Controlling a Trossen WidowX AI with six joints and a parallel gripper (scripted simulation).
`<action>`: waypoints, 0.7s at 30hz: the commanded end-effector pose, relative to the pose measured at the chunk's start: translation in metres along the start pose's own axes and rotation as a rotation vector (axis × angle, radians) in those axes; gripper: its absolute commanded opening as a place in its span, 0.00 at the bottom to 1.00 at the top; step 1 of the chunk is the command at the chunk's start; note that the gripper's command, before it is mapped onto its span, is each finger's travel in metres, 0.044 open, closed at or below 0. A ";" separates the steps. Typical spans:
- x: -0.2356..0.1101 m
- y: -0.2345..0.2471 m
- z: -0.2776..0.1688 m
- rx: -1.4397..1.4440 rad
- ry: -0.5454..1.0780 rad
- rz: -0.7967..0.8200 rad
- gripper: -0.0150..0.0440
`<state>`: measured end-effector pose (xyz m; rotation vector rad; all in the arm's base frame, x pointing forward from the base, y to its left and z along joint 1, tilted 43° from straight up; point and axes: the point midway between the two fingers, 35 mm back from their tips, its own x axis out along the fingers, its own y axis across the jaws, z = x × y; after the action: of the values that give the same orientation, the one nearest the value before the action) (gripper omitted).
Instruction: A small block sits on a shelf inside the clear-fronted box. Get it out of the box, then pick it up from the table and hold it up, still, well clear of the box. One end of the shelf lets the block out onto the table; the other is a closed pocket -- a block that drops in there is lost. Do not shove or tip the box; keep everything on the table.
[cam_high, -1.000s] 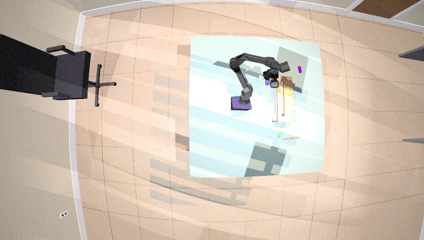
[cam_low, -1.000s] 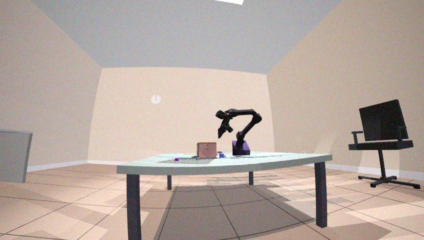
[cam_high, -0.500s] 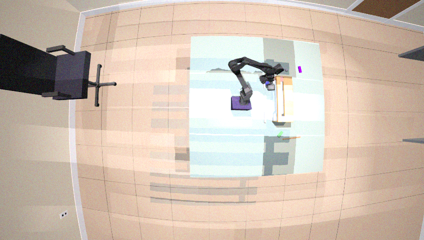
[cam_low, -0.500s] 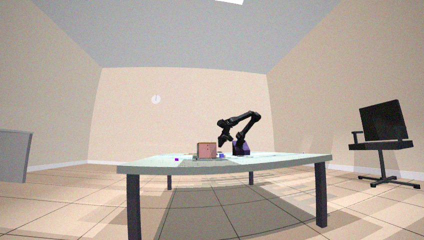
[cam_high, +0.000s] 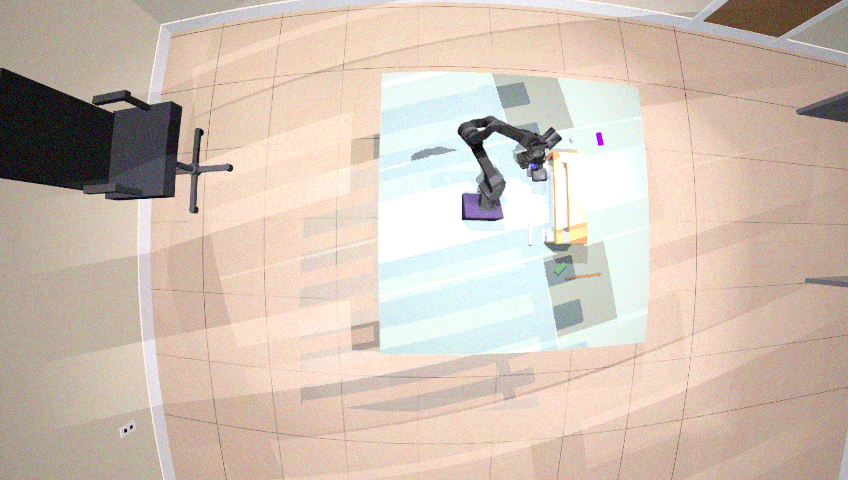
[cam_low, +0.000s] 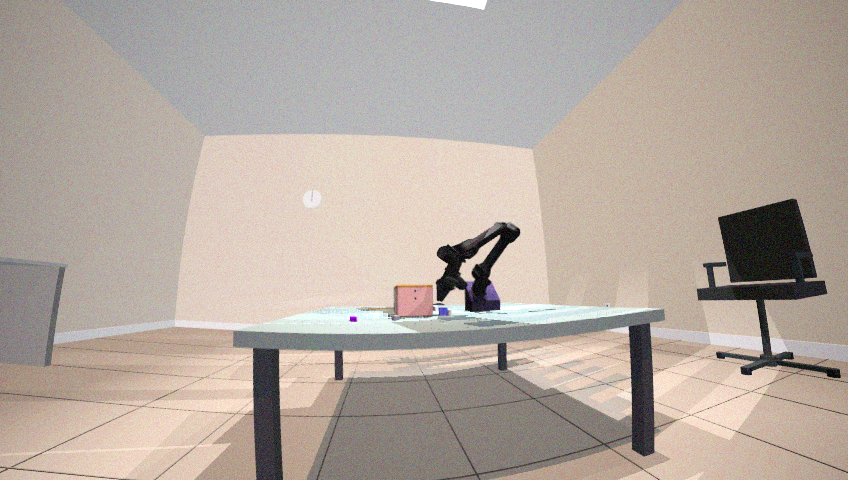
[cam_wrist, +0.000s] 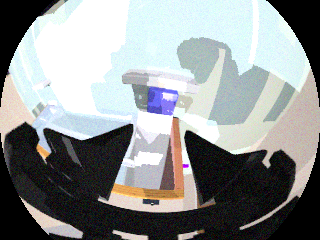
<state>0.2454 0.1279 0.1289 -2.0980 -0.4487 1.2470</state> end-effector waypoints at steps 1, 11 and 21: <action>0.009 0.003 0.005 0.009 -0.013 0.010 0.74; 0.025 0.002 0.011 0.009 -0.013 0.010 0.74; 0.039 0.000 0.018 0.012 -0.013 0.008 0.74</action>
<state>0.2505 0.1530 0.1055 -2.0936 -0.4496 1.2467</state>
